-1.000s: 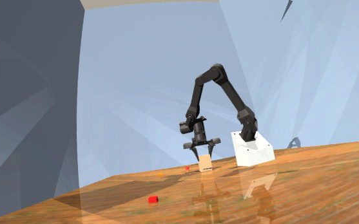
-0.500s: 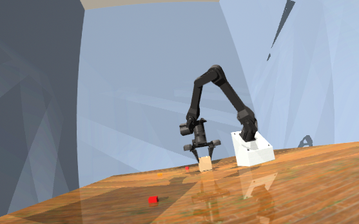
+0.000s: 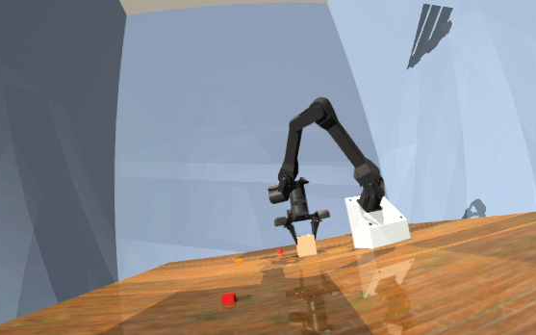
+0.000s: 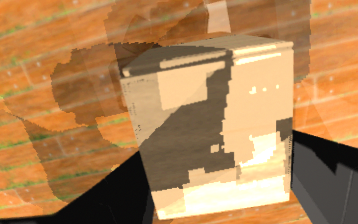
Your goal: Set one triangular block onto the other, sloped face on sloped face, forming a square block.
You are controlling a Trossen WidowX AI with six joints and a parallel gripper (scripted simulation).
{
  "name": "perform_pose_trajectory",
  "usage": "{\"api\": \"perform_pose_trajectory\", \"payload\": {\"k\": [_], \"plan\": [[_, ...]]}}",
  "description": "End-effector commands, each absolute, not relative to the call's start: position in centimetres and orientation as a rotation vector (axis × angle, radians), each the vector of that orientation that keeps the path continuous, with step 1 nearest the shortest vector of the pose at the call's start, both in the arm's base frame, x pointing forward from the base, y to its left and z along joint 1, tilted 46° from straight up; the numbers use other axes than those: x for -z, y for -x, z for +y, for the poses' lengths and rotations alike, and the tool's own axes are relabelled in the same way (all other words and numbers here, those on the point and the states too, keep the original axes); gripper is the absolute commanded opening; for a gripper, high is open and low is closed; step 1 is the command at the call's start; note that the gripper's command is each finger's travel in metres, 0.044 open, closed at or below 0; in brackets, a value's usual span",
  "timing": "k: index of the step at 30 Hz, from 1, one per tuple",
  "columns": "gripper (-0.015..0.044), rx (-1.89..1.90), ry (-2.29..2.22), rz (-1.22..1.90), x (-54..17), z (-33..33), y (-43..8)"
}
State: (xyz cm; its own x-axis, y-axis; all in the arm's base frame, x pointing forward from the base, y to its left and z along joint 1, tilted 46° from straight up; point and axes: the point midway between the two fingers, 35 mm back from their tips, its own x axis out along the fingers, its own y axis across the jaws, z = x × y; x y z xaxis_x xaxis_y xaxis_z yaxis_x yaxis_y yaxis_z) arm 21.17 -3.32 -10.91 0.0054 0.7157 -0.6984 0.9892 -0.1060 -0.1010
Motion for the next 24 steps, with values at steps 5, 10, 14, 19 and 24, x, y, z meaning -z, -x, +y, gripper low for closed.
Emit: {"api": "perform_pose_trajectory", "payload": {"k": [5,10,14,19,24], "plan": [[0.0000,0.874,-1.880,1.747,10.89,-3.24,-21.22],[0.0000,0.877,-1.881,1.748,10.89,-3.23,-21.22],[0.0000,0.879,-1.881,1.749,10.88,-3.22,-21.21],[0.0000,0.880,-1.882,1.750,10.89,-3.21,-21.20],[0.0000,0.880,-1.882,1.750,10.94,-3.19,-21.20]]}}
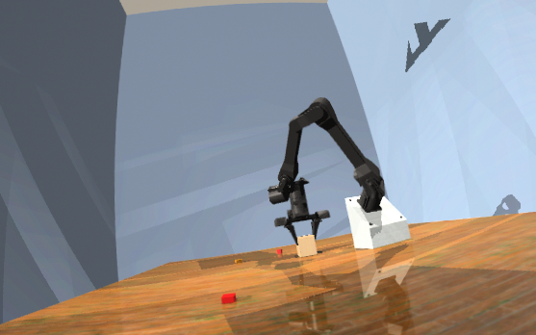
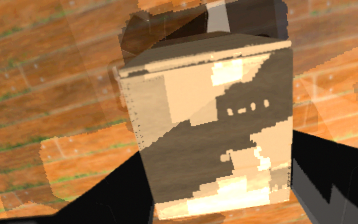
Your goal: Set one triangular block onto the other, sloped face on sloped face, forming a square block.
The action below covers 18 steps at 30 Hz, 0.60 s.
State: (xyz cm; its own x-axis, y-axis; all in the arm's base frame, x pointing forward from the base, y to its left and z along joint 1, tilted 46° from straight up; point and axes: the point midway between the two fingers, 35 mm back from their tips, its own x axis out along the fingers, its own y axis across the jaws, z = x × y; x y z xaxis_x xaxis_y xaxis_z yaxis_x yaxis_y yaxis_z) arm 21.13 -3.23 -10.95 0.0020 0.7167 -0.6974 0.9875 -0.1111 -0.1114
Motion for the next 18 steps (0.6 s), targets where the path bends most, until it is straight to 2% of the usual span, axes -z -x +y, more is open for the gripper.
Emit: {"api": "perform_pose_trajectory", "payload": {"k": [1,18], "plan": [[0.0000,0.880,-1.882,1.750,10.95,-3.18,-21.20],[0.0000,0.880,-1.881,1.753,11.03,-3.13,-21.19]]}}
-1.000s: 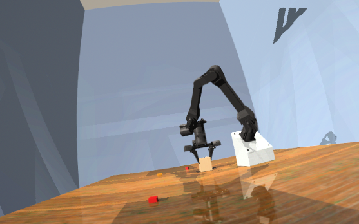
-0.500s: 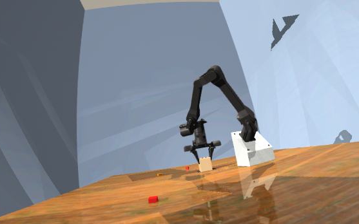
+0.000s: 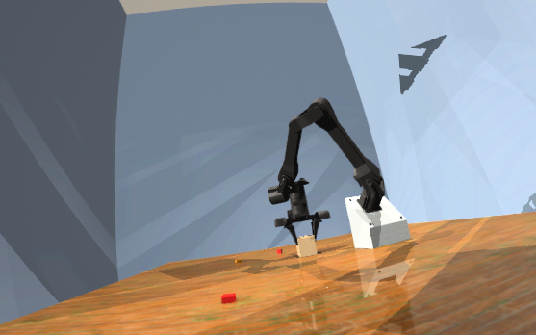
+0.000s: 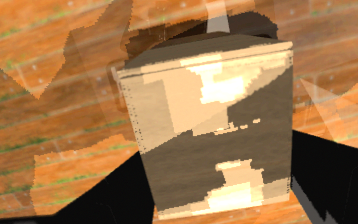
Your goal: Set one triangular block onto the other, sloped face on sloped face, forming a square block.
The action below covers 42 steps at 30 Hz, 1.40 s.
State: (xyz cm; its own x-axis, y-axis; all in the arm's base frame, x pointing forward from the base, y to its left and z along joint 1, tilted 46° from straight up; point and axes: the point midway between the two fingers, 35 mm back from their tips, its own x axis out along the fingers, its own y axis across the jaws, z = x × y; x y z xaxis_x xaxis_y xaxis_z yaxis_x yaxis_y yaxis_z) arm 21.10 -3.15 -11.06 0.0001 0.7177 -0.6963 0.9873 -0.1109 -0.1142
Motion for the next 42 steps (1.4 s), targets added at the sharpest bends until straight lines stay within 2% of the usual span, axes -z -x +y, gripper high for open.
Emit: {"api": "perform_pose_trajectory", "payload": {"k": [1,17,25,33,42], "plan": [[0.0026,0.881,-1.873,1.755,11.1,-3.2,-21.1],[0.0440,0.881,-1.873,1.755,11.1,-3.2,-21.1],[0.0440,0.881,-1.873,1.754,10.9,-3.4,-21.2],[0.0440,0.886,-1.869,1.752,3.6,-11.0,-21.2],[0.0440,0.887,-1.881,1.729,3.9,-10.9,-21.5]]}}
